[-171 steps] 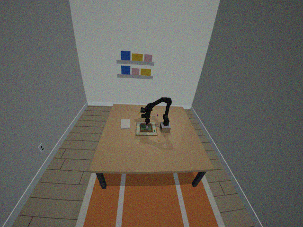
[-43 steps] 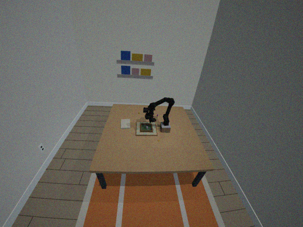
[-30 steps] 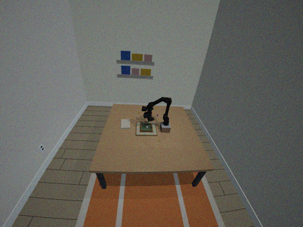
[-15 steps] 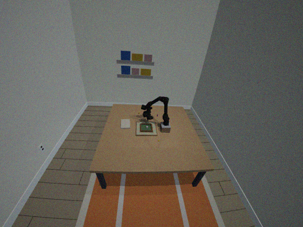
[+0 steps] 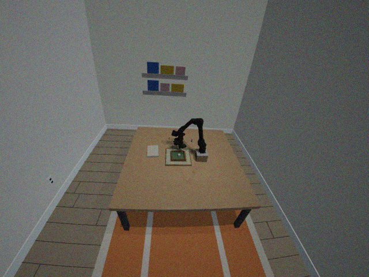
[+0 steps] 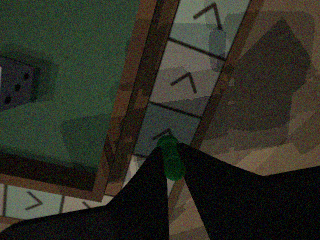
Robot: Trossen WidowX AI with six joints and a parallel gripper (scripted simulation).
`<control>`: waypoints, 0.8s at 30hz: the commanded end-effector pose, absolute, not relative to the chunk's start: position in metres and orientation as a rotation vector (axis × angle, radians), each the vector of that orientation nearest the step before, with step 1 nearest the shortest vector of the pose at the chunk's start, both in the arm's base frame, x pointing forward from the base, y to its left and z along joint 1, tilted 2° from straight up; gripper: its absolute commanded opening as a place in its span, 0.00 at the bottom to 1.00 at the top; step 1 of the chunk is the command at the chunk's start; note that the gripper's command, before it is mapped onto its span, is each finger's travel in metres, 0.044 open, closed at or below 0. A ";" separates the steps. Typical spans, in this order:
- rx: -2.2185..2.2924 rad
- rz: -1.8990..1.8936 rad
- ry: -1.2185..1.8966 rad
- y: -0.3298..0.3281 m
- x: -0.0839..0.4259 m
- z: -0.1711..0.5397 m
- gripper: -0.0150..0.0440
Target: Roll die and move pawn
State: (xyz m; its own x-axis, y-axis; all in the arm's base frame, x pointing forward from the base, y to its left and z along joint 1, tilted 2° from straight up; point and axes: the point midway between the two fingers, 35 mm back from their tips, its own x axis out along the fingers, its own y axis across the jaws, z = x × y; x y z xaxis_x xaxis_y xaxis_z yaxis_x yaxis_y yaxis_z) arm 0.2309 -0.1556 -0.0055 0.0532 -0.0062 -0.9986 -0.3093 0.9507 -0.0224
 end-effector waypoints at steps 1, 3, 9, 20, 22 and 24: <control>-0.263 0.235 1.509 -0.156 0.231 -0.010 0.25; -0.263 0.235 1.509 -0.156 0.231 -0.012 0.25; -0.263 0.235 1.509 -0.156 0.231 -0.021 0.25; -0.261 0.231 1.500 -0.157 0.233 -0.020 0.57; -0.261 0.231 1.500 -0.157 0.233 -0.020 0.65; -0.261 0.232 1.502 -0.157 0.233 -0.009 0.74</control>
